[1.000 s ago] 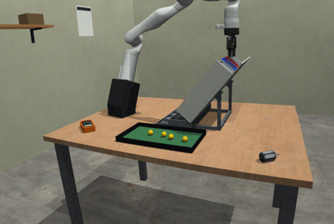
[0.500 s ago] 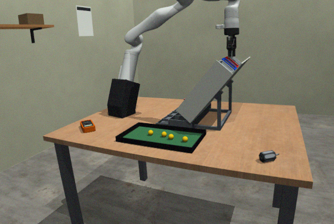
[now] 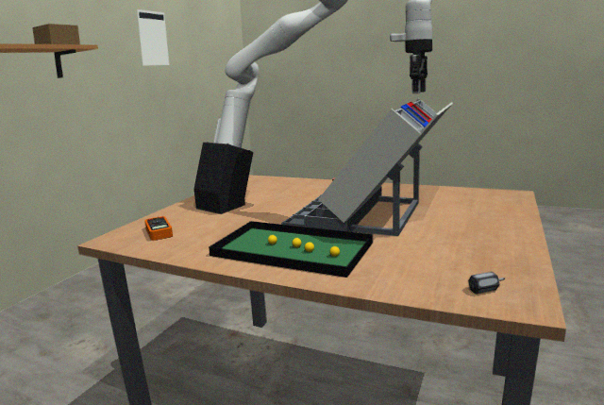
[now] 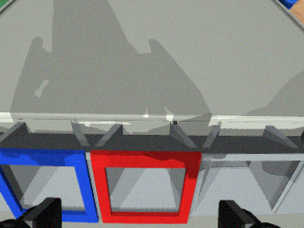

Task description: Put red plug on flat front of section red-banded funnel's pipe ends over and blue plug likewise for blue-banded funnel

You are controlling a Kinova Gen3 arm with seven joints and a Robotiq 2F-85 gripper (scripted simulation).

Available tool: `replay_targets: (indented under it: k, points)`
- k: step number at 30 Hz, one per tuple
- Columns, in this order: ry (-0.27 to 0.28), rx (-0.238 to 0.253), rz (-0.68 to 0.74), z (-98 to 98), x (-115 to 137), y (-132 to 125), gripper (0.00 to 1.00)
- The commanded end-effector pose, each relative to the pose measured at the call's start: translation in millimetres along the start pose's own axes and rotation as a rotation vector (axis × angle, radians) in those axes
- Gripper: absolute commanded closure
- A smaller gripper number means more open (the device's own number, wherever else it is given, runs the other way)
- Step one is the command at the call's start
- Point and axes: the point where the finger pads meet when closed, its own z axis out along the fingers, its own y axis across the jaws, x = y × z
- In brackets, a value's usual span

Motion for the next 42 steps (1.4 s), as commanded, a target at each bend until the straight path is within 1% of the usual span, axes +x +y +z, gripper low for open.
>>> replay_targets:
  k: [1, 2, 3, 6, 9, 16, 19, 20, 36, 37, 40, 42]
  points:
    - [-0.002, 0.001, 0.0, -1.5, -0.3, -0.2, 0.0]
    - [-0.002, 0.001, 0.0, -1.5, -0.3, -0.2, 0.0]
    - [-0.003, 0.001, 0.0, -1.6, 69.7, 0.0, 0.0]
    - [-0.003, 0.001, 0.0, -2.3, 72.8, 0.1, 0.0]
    - [-0.003, 0.001, 0.0, -2.8, 87.0, 0.2, 0.0]
    - [-0.003, 0.001, 0.0, -1.7, 149.7, 0.2, 0.0]
    - [-0.003, 0.001, 0.0, -1.7, 149.7, 0.2, 0.0]
    - [0.001, 0.0, 0.001, -1.0, 169.2, -0.9, 0.0]
    - [0.001, 0.0, 0.001, -1.0, 169.2, -0.9, 0.0]
    - [0.003, -0.001, 0.002, 37.4, 228.3, -0.5, 0.0]
    - [0.003, -0.001, 0.002, 39.6, 232.1, -0.3, 0.0]
    - [0.003, -0.001, 0.002, 45.5, 241.5, 0.0, 0.0]
